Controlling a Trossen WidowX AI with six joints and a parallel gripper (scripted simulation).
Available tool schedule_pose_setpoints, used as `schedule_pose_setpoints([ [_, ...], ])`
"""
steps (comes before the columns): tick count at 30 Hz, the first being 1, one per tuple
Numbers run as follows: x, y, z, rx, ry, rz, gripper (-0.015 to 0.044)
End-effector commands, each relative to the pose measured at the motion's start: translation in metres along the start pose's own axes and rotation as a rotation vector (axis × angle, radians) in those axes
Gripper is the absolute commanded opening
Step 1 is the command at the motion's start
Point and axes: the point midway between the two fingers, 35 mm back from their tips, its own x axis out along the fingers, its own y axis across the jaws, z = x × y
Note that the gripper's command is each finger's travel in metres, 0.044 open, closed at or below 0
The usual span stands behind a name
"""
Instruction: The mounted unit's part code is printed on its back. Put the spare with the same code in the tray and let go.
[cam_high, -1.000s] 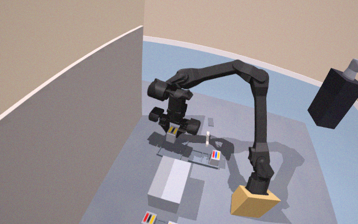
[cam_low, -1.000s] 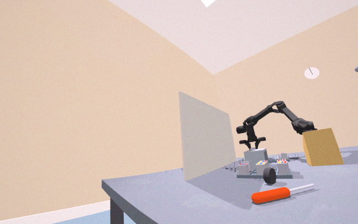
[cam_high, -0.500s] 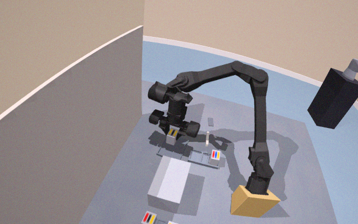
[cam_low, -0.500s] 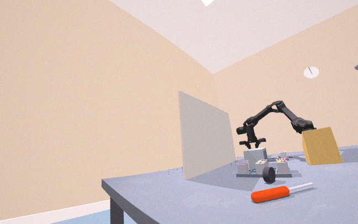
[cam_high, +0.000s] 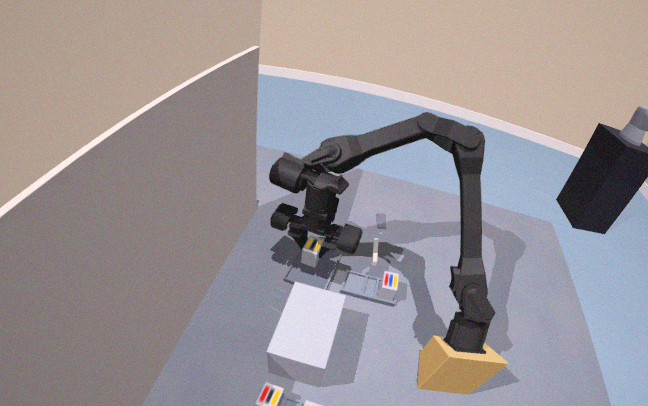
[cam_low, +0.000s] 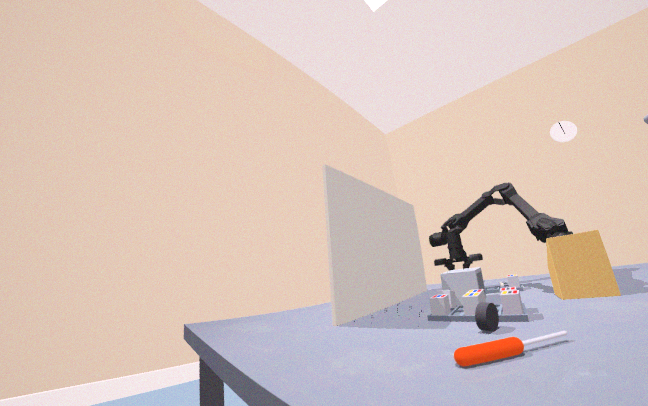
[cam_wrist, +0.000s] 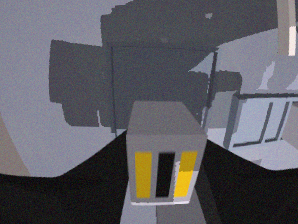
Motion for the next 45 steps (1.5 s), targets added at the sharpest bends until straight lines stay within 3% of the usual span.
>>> schedule_pose_setpoints([
  [1, 0.006, -0.003, -0.002, -0.009, 0.004, -0.004, 0.0],
  [28, 0.025, -0.007, 0.0, -0.01, -0.002, -0.004, 0.0],
  [45, 0.022, -0.005, 0.002, -0.002, -0.007, -0.001, 0.044],
])
